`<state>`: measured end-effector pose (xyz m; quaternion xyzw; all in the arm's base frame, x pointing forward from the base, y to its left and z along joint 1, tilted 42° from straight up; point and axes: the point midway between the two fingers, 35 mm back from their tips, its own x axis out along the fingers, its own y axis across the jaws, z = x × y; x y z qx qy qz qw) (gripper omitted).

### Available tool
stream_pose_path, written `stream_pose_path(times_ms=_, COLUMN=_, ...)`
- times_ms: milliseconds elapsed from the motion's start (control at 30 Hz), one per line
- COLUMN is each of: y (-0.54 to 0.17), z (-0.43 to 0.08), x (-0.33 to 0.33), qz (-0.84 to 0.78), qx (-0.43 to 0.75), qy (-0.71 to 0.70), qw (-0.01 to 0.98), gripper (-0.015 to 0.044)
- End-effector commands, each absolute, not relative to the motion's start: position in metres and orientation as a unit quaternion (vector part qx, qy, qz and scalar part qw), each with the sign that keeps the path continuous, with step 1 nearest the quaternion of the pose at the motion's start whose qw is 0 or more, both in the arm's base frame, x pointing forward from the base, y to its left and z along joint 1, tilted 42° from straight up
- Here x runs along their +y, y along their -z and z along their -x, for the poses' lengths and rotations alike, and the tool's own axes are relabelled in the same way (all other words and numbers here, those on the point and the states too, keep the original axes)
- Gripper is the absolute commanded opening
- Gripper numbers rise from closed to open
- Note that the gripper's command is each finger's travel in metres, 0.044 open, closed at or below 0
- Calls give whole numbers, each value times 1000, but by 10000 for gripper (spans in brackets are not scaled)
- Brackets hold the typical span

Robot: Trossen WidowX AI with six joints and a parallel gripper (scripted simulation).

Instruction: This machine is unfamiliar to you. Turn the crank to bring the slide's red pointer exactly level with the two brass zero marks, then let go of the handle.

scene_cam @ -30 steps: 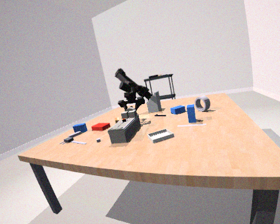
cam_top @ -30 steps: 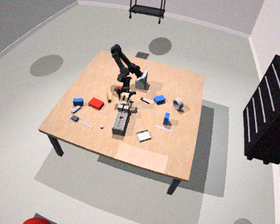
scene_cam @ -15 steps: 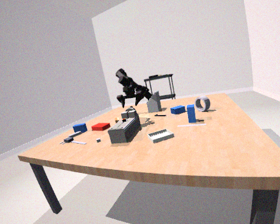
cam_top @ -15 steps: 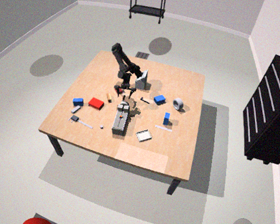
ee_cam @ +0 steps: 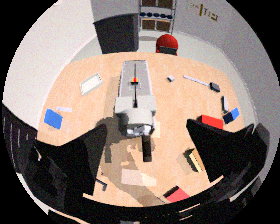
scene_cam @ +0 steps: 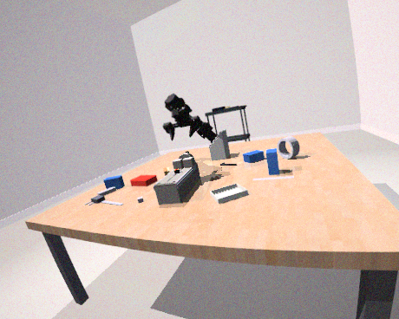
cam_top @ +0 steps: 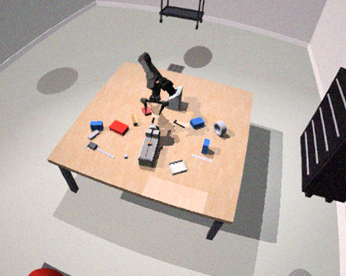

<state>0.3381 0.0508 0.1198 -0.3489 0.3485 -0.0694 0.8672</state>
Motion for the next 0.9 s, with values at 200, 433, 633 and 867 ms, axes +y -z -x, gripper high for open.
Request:
stream_pose_path(times_ms=200, y=-126, z=-380, x=65, qz=343, qx=353, qy=85, qw=866, gripper=440)
stream_pose_path(times_ms=433, y=-123, z=-418, x=75, qz=338, qx=355, qy=97, qw=866, gripper=440)
stream_pose_path(times_ms=633, y=-115, z=-450, x=82, qz=334, qx=357, qy=107, qw=866, gripper=440)
stream_pose_path(times_ms=867, y=-97, z=-460, x=71, qz=333, qx=357, qy=109, qw=866, gripper=440)
